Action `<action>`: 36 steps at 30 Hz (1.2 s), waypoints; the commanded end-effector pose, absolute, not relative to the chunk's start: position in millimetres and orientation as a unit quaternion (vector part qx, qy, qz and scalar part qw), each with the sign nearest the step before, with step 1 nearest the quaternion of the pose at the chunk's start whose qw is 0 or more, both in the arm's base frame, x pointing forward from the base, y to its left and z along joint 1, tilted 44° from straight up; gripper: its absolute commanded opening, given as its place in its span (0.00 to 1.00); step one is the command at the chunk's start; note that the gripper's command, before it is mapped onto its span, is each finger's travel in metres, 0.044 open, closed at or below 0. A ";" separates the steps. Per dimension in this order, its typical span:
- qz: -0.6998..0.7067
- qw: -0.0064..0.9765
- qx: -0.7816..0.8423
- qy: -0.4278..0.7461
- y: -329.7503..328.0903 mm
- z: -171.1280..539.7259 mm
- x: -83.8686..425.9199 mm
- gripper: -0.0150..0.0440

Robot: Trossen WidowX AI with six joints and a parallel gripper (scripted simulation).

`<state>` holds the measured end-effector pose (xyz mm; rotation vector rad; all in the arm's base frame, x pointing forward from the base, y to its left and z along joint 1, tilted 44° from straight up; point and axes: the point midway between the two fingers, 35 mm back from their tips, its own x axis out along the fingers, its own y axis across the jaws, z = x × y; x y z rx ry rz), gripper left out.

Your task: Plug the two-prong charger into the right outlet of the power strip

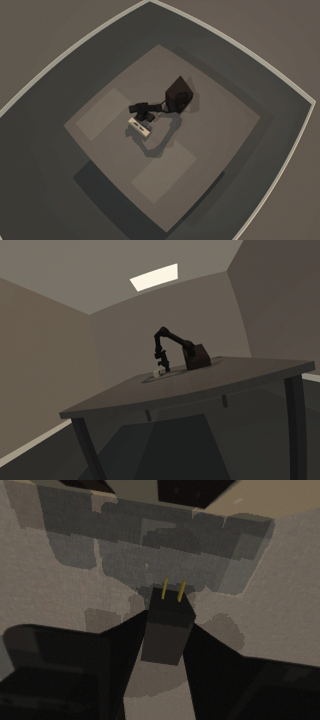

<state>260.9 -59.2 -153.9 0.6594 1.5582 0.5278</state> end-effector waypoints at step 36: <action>0.249 0.638 0.273 0.675 -59.2 -156.3 299.2 0.25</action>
